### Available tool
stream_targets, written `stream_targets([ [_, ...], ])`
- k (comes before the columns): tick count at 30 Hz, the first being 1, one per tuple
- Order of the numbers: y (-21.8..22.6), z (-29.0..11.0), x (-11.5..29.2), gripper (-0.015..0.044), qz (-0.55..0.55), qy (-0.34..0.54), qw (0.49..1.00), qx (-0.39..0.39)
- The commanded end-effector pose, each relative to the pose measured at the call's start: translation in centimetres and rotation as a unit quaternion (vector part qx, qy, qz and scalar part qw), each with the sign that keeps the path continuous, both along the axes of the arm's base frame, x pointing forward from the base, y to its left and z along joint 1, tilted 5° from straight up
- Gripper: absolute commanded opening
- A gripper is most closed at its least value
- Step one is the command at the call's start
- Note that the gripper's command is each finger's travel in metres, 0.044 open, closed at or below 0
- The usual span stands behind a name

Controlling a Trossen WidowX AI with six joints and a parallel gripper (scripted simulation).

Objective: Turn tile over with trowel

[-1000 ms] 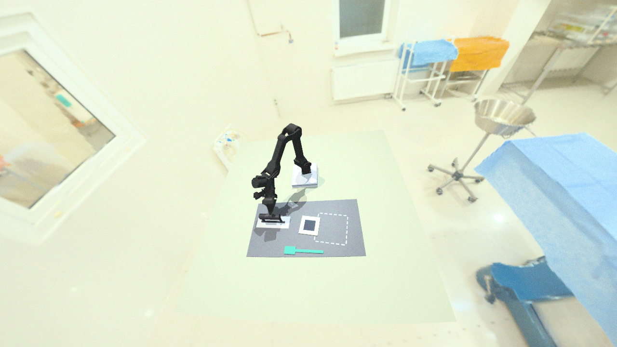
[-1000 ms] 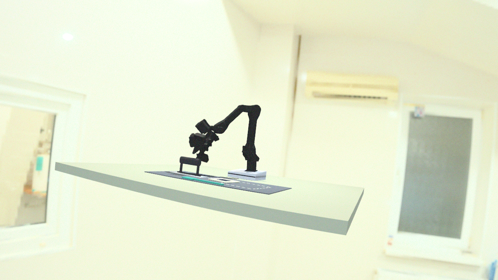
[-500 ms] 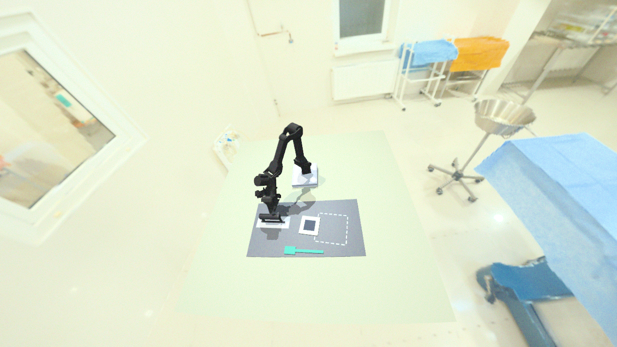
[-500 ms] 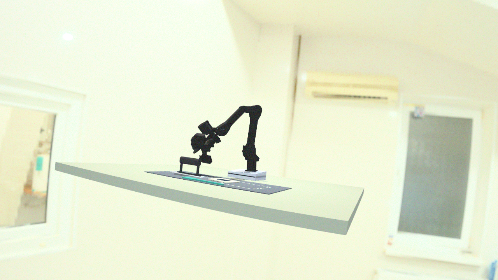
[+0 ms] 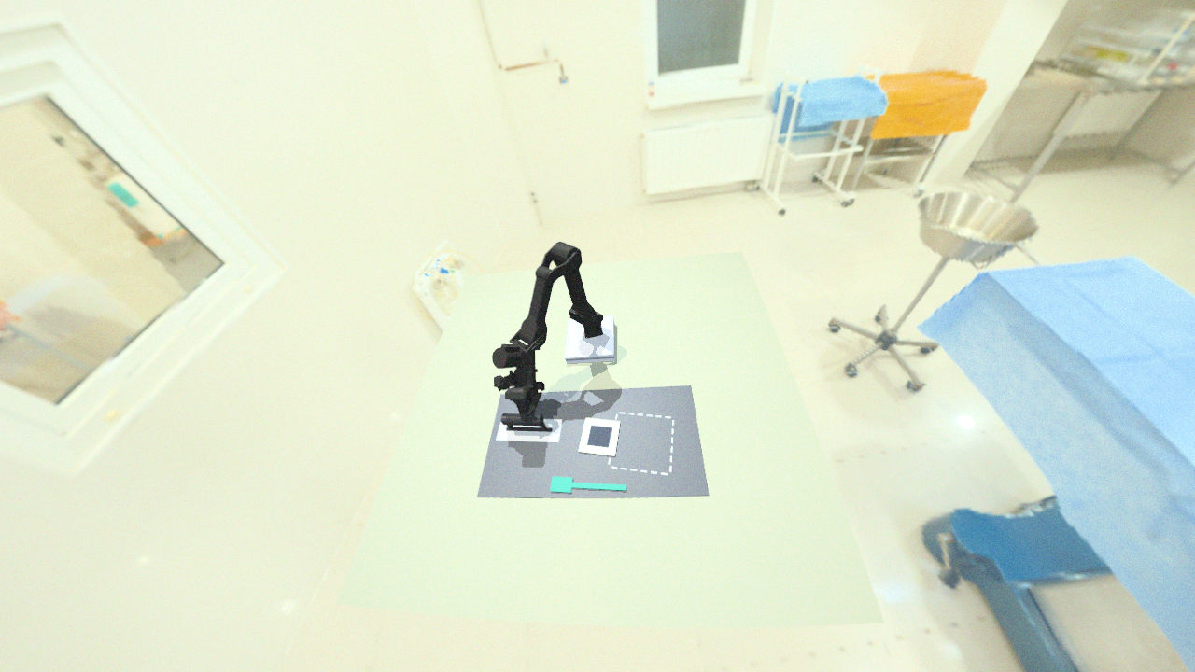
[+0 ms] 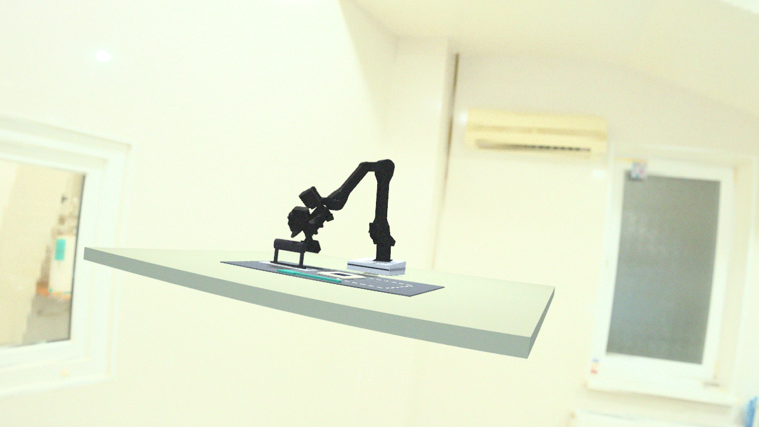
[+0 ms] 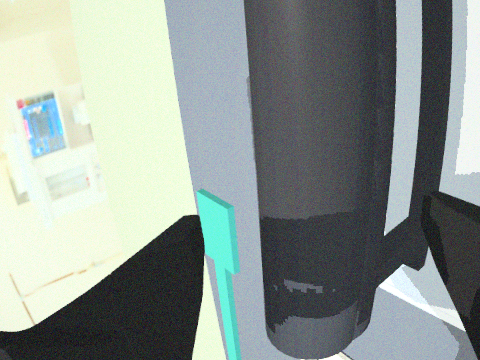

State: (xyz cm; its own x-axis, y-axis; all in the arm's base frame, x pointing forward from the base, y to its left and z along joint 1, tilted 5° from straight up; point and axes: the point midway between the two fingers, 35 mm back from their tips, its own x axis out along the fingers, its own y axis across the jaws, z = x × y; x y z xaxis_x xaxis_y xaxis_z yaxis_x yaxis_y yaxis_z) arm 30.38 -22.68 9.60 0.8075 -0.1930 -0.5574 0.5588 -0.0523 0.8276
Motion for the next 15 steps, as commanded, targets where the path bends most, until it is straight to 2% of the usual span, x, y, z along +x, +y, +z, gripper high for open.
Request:
stream_targets([
  [1, -0.1, -0.6, 0.7, 0.03, -0.003, 0.002, 1.0, 0.003],
  [15, -0.4, -1.9, 2.4, 0.03, -0.011, 0.002, 1.0, 0.007],
])
